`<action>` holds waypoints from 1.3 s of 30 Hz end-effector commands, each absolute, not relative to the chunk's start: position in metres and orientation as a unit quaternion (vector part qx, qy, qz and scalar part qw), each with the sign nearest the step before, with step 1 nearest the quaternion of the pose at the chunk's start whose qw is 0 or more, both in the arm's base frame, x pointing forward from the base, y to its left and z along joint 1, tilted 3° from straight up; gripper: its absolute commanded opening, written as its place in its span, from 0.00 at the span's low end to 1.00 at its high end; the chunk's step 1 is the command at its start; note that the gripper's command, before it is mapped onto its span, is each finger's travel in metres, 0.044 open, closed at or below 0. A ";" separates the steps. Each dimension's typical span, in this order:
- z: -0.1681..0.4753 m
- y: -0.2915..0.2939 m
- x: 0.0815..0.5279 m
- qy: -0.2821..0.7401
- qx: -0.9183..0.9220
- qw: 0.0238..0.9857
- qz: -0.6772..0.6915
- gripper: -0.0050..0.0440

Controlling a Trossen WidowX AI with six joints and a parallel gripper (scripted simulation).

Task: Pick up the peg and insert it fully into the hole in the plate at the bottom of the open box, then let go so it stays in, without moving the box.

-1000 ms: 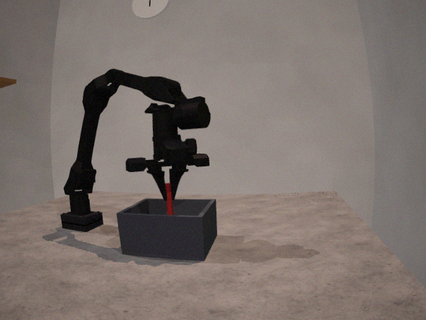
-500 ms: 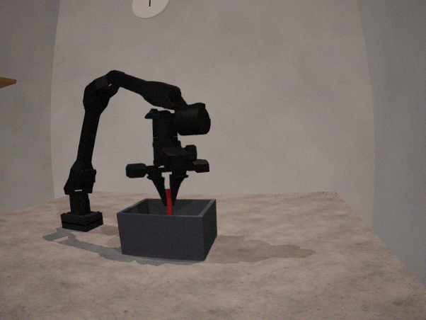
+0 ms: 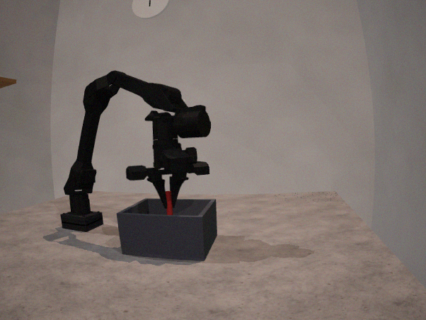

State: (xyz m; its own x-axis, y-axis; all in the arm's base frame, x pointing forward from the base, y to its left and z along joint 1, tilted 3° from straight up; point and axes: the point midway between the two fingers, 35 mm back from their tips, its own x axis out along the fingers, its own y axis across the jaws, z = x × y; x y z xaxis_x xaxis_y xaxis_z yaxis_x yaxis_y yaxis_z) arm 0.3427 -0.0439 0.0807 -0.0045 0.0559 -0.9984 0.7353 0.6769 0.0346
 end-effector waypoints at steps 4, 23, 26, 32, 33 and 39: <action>0.070 -0.043 0.342 0.659 0.301 0.635 -0.268 0.10; 0.055 -0.043 0.343 0.659 0.301 0.635 -0.268 0.10; 0.053 -0.043 0.343 0.659 0.301 0.635 -0.268 0.10; 0.050 -0.044 0.344 0.659 0.301 0.635 -0.268 0.10; 0.050 -0.044 0.344 0.659 0.301 0.635 -0.268 0.10; 0.050 -0.045 0.345 0.659 0.301 0.635 -0.268 0.10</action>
State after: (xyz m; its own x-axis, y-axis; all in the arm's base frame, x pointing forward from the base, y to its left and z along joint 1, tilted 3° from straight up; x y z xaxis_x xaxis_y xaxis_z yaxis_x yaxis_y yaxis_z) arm 0.3446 -0.0437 0.0535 -0.0051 0.0550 -0.9985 0.7363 0.6758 0.0335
